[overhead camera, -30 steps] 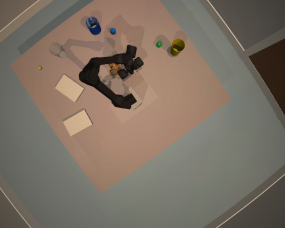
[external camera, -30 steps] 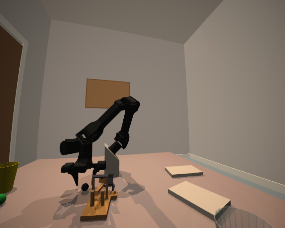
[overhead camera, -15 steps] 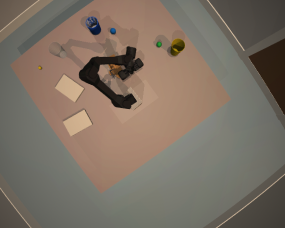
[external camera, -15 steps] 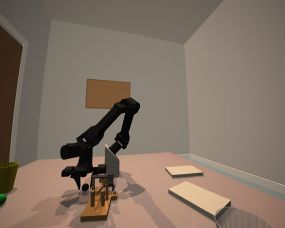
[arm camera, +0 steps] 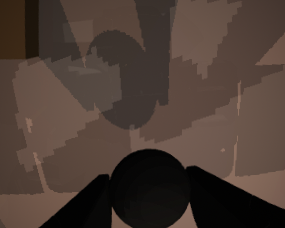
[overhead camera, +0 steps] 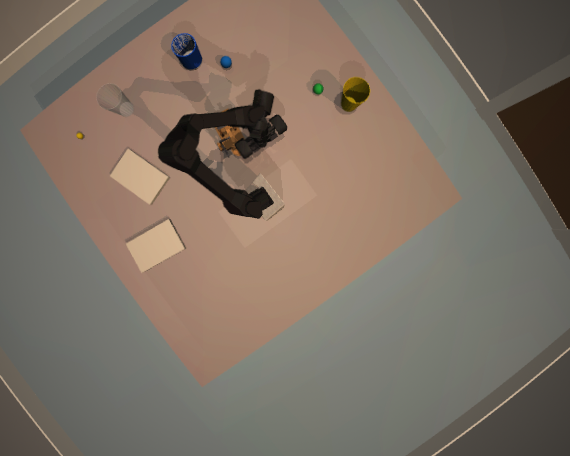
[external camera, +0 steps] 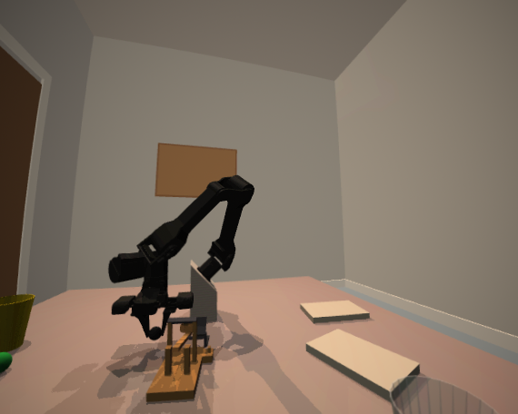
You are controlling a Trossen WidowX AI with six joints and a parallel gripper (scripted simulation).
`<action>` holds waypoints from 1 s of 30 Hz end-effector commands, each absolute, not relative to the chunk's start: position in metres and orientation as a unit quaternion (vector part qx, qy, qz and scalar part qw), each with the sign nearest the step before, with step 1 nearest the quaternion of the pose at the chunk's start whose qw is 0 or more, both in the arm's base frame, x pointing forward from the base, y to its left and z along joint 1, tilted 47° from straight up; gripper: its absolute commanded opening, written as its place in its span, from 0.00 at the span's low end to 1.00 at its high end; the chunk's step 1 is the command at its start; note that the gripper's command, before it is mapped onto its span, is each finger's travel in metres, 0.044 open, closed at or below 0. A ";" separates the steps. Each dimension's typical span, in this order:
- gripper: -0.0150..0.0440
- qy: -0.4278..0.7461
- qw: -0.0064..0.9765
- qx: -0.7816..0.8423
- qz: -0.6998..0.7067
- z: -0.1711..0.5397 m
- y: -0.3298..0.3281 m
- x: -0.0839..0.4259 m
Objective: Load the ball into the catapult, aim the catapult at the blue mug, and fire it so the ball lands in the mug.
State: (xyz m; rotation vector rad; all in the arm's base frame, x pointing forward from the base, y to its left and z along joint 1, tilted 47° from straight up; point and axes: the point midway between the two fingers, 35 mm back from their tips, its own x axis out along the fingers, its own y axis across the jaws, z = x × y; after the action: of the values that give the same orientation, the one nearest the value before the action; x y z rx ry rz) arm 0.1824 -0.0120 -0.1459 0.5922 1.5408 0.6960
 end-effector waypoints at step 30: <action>0.25 0.723 0.560 0.259 0.311 -0.054 -0.047 0.210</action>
State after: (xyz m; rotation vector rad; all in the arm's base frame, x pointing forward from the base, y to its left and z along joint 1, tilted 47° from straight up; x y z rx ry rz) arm 0.2053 -0.0556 -0.0582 0.6043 1.6722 0.7303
